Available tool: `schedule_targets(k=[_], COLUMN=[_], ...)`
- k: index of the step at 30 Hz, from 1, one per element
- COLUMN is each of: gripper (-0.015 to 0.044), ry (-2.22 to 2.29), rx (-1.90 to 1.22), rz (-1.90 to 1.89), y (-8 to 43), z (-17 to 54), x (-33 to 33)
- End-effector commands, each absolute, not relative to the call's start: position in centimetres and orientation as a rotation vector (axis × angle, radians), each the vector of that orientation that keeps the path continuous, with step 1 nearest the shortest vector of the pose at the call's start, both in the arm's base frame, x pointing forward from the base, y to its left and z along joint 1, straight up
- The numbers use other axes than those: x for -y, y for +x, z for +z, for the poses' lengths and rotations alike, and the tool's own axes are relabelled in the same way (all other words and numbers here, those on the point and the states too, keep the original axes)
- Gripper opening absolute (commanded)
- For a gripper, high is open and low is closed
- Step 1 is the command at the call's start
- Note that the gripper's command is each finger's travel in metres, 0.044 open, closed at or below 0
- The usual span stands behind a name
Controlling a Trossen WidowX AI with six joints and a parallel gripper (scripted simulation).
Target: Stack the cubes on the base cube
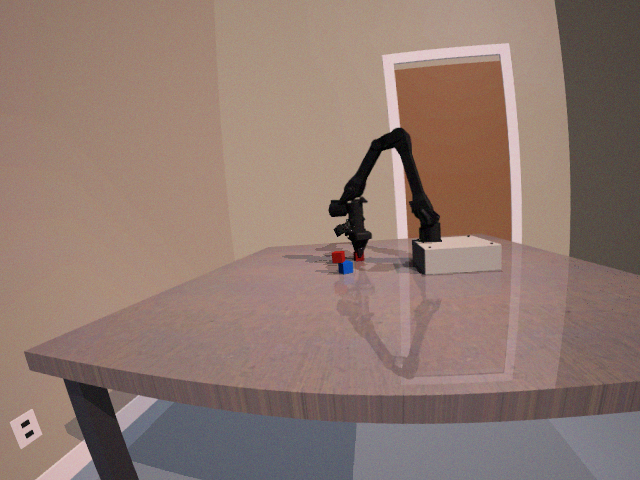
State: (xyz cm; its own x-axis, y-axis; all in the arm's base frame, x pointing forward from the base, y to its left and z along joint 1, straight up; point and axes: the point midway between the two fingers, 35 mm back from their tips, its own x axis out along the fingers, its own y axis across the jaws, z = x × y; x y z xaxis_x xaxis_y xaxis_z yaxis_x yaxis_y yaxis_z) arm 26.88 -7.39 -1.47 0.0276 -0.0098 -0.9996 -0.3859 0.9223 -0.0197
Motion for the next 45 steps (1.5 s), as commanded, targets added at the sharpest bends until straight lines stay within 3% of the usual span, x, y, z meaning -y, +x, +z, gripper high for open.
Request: schedule_targets(k=[1,3,45], gripper=[0.0134,0.0105,0.0105], ry=[-0.325,-0.325,-0.326], rx=[-1.523,-1.523,-1.522], rz=[0.302,0.302,0.301], y=[26.9,26.9,26.6], z=[-1.6,-1.6,9.4], x=[7.4,7.4,7.3])
